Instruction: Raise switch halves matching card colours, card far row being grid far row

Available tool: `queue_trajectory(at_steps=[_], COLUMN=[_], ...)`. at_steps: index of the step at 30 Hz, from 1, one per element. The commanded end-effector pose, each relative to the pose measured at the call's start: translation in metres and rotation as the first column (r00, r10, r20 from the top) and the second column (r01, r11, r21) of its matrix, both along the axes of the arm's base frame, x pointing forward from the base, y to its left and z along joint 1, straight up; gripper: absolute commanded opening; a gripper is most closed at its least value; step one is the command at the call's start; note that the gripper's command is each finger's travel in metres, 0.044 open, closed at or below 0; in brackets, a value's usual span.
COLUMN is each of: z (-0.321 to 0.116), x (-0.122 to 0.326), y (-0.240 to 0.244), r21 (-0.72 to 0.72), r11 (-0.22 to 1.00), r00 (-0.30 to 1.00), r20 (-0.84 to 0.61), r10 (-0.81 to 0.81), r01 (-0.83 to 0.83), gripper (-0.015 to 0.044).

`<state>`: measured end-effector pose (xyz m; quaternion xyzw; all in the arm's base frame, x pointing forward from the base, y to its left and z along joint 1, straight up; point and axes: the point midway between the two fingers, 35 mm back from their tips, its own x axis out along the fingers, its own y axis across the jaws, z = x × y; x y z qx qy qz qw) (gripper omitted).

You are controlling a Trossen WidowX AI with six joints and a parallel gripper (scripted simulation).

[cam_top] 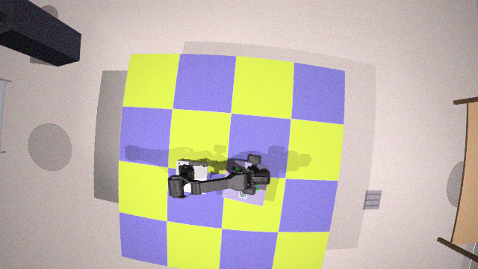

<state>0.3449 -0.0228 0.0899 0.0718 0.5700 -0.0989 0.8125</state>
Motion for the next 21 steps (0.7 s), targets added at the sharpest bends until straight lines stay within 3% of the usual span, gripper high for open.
queue_trajectory(at_steps=[1,21], z=[-0.0010,-0.0035], x=[0.0003,0.0011], y=[-0.0004,-0.0006], r21=[-0.002,-0.002], r11=[1.000,1.000], r00=[1.000,1.000], r20=[0.000,0.001], r10=[0.000,0.000], r01=[0.000,0.000], gripper=[0.0000,0.0000])
